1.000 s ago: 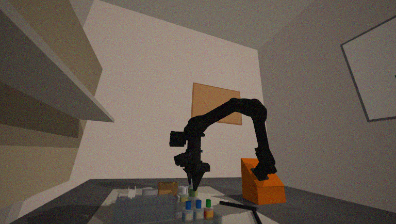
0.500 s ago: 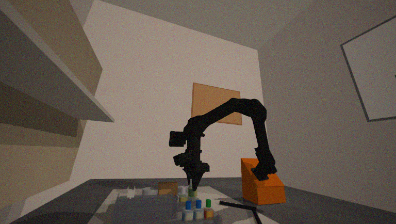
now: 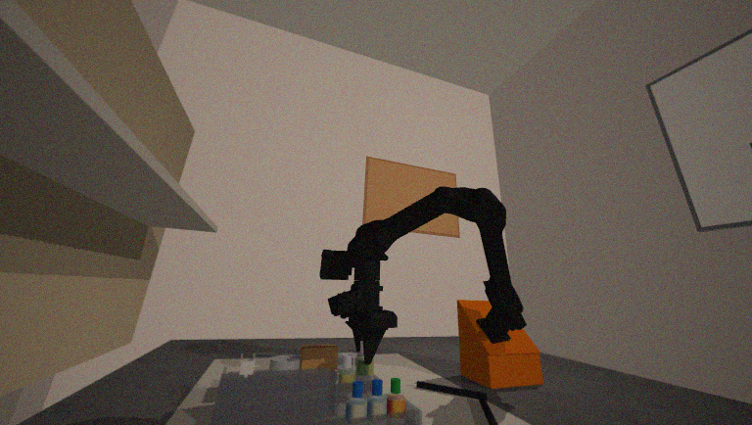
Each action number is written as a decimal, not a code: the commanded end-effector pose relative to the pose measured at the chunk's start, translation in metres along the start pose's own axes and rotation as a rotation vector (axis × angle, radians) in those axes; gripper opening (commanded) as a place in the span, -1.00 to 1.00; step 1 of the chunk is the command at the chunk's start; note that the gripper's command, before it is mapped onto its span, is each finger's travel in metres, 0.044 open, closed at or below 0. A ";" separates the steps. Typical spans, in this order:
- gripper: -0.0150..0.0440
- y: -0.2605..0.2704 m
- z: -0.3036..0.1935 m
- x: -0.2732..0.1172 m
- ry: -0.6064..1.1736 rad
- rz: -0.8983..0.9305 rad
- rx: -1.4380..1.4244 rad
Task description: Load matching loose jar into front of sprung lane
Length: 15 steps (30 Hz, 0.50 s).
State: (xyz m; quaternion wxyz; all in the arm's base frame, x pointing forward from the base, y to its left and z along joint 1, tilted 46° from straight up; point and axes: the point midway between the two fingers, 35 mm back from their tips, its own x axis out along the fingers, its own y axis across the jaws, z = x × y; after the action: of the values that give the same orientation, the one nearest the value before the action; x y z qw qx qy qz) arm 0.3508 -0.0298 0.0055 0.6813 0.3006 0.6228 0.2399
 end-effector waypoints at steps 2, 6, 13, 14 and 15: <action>-0.49 0.001 0.005 0.001 -0.017 0.006 -0.010; -0.49 0.001 0.005 0.002 -0.017 0.006 -0.010; -0.49 0.001 0.005 0.005 -0.017 0.006 -0.010; -0.49 0.001 0.005 0.005 -0.017 0.006 -0.010; -0.49 0.001 0.005 0.006 -0.017 0.006 -0.010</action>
State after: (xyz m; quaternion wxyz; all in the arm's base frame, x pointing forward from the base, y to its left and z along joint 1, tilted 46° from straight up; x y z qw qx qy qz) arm 0.3528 -0.0265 0.0026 0.6829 0.2997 0.6216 0.2400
